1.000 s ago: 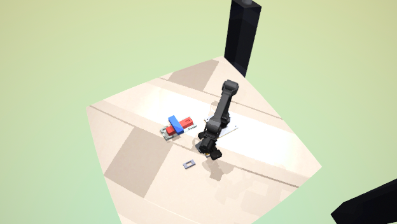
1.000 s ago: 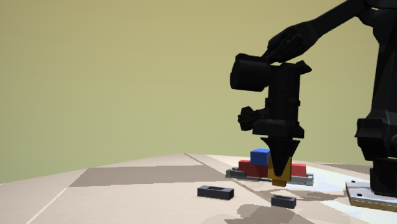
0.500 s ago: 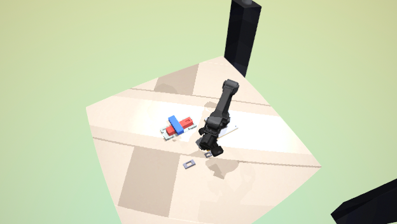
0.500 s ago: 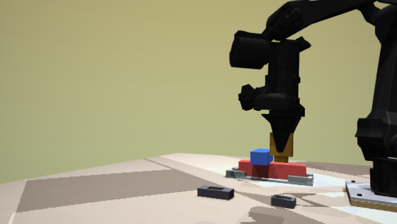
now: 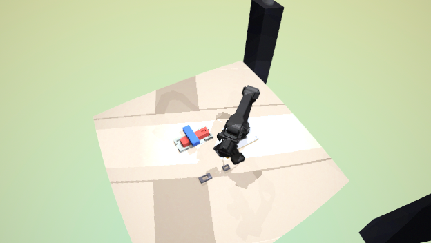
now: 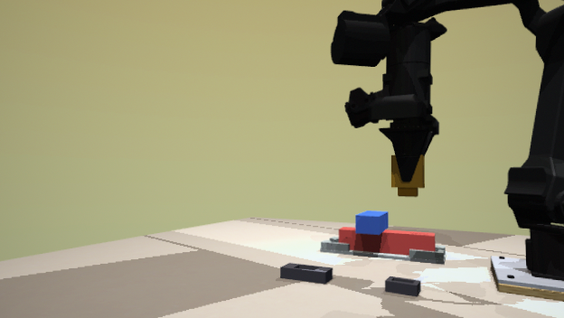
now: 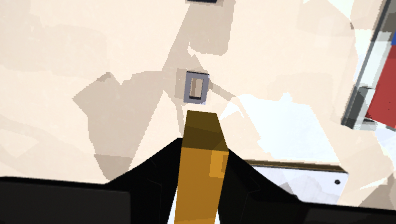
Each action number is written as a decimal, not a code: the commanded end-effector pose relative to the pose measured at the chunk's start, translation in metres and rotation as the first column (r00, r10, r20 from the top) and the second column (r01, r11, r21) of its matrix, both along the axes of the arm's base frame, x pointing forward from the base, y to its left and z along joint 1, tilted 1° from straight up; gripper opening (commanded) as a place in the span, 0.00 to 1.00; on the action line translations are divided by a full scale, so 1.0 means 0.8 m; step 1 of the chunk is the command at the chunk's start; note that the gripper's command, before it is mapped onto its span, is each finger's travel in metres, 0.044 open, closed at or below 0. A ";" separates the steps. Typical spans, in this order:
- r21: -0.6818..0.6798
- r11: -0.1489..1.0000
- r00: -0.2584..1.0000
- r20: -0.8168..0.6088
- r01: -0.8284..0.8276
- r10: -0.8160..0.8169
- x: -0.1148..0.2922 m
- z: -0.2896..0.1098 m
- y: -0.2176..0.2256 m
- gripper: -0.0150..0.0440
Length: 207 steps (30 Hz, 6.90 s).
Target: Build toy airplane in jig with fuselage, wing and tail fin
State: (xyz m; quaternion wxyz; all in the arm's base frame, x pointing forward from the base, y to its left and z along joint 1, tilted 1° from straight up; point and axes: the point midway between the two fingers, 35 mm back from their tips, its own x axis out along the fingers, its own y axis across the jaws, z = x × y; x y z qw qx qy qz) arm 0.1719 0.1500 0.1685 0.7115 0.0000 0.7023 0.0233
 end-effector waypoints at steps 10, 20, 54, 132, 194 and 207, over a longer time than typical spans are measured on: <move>-0.006 1.000 1.000 0.004 -0.008 0.008 0.018 0.004 -0.025 0.25; -0.010 1.000 1.000 0.007 -0.017 0.017 0.040 -0.004 -0.058 0.25; -0.019 0.999 0.999 0.011 -0.039 0.039 0.074 -0.031 -0.187 0.25; -0.033 0.996 0.997 0.005 -0.081 0.081 0.043 -0.094 -0.326 0.36; -0.033 0.996 0.997 0.006 -0.081 0.081 0.044 0.006 -0.326 0.69; -0.033 0.996 0.997 0.006 -0.081 0.081 0.045 0.006 -0.326 0.69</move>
